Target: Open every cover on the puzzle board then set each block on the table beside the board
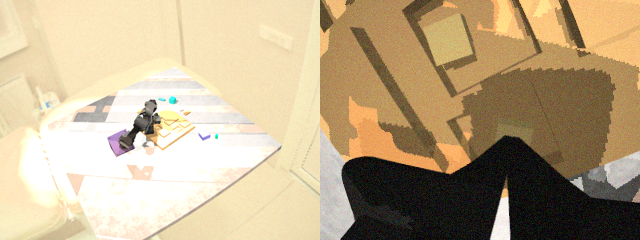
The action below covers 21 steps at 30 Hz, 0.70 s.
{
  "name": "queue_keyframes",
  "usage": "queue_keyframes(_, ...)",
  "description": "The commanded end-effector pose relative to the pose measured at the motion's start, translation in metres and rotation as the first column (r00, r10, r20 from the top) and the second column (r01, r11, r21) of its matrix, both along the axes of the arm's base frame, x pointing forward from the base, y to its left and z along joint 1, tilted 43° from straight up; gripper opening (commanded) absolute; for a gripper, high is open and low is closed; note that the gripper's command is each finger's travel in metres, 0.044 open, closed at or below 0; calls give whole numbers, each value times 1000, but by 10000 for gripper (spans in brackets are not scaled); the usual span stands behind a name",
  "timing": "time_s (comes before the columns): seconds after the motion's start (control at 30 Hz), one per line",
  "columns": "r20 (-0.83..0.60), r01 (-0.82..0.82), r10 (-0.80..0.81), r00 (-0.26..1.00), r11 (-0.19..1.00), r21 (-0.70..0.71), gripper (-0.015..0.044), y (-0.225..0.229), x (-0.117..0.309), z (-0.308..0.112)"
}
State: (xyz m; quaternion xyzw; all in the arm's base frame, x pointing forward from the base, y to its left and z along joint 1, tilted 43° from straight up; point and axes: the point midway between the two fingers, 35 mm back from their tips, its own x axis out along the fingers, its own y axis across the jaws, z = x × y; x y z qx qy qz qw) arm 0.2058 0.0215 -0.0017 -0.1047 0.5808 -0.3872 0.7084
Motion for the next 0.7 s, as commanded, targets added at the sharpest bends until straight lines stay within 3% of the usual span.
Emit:
queue_keyframes(0.0,-2,-4,4,1000,1000,-3,0,-1,1,-3)
queue_keyframes(0.67,-2,-5,5,1000,1000,-3,0,0,3,-6)
